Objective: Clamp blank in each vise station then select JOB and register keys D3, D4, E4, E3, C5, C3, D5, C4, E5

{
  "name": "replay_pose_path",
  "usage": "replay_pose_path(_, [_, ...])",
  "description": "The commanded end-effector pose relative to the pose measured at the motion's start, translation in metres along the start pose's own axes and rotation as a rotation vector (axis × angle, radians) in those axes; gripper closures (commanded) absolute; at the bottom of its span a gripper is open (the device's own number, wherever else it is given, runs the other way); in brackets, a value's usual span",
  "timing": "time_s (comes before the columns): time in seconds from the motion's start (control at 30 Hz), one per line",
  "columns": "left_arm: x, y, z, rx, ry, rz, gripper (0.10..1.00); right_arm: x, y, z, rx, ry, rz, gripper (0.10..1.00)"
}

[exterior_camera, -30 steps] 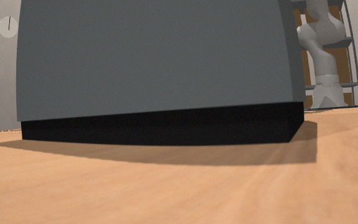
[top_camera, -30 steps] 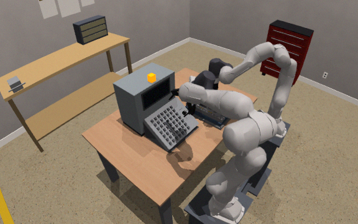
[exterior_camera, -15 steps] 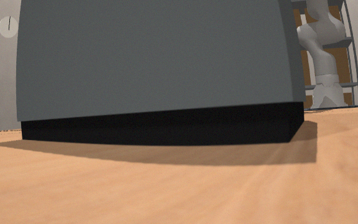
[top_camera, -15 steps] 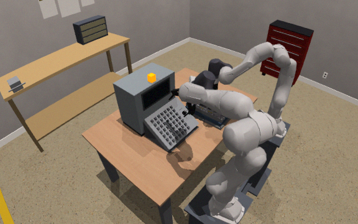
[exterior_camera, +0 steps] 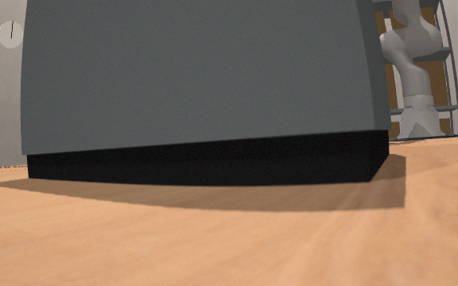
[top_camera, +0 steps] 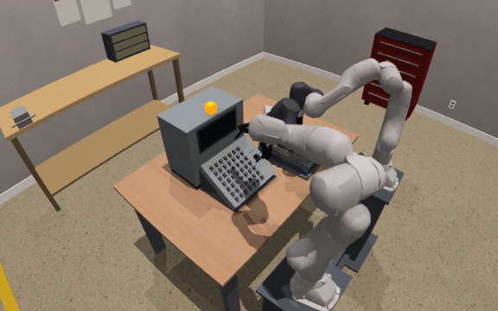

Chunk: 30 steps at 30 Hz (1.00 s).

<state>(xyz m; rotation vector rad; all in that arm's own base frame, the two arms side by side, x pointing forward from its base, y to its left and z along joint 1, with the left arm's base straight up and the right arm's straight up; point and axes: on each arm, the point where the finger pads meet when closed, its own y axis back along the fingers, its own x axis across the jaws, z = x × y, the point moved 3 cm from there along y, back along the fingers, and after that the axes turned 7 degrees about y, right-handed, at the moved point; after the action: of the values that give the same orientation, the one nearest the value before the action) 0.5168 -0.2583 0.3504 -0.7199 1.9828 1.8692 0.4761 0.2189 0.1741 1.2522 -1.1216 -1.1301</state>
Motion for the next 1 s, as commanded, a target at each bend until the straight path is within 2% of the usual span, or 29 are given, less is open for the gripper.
replay_pose_path(0.0, [-0.0001,0.0001,-0.0001,0.000,0.000,0.000,0.098,-0.0016,0.0011,-0.0022,0.009,0.000,-0.001,0.999])
replay_pose_path(0.97, [-0.0001,0.0001,-0.0001,0.000,0.000,0.000,0.098,-0.0017,-0.0051,-0.0011,0.009,0.000,-0.001,0.999])
